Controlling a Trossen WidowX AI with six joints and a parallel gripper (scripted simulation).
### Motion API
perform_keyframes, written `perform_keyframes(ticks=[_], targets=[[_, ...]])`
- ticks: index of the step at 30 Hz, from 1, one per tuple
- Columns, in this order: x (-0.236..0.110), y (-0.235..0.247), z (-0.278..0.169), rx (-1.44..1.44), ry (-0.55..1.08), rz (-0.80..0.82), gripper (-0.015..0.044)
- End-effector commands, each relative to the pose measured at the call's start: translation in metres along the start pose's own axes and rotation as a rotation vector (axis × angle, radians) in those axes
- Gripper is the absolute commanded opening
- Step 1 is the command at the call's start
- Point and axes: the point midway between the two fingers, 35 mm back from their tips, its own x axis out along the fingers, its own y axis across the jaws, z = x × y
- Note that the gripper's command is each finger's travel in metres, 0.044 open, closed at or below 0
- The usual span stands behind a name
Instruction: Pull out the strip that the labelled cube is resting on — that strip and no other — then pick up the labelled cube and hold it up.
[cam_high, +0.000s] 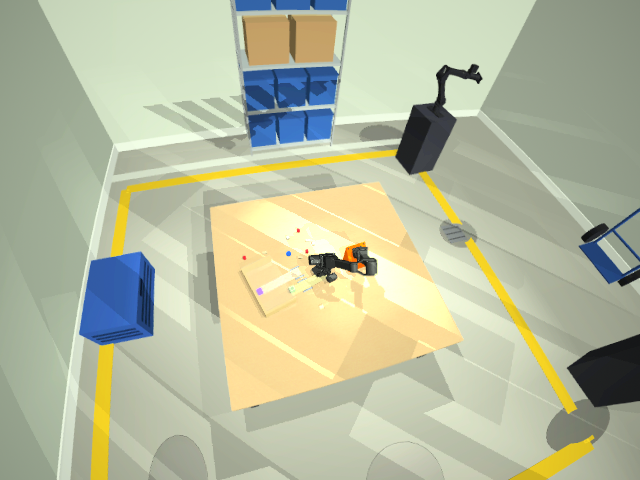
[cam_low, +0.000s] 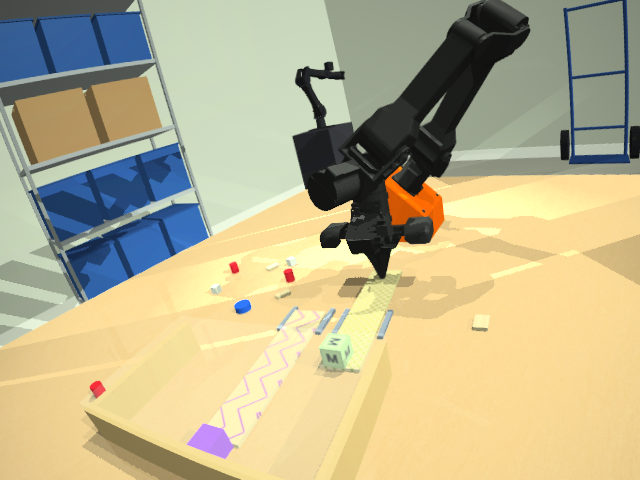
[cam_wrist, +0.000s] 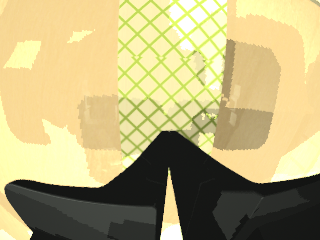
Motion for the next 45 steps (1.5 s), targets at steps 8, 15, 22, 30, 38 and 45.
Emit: perform_keyframes(ticks=[8,15,22,30,38,45], targets=[[0.004,0.002,-0.025,0.011,0.037,0.000,0.0000],[0.004,0.002,-0.032,0.011,0.037,0.000,0.0000],[0.004,0.002,-0.039,0.011,0.037,0.000,0.0000],[0.004,0.002,-0.041,0.011,0.037,0.000,0.0000],[0.004,0.002,-0.041,0.011,0.037,0.000,0.0000],[0.004,0.002,-0.041,0.011,0.037,0.000,0.0000]])
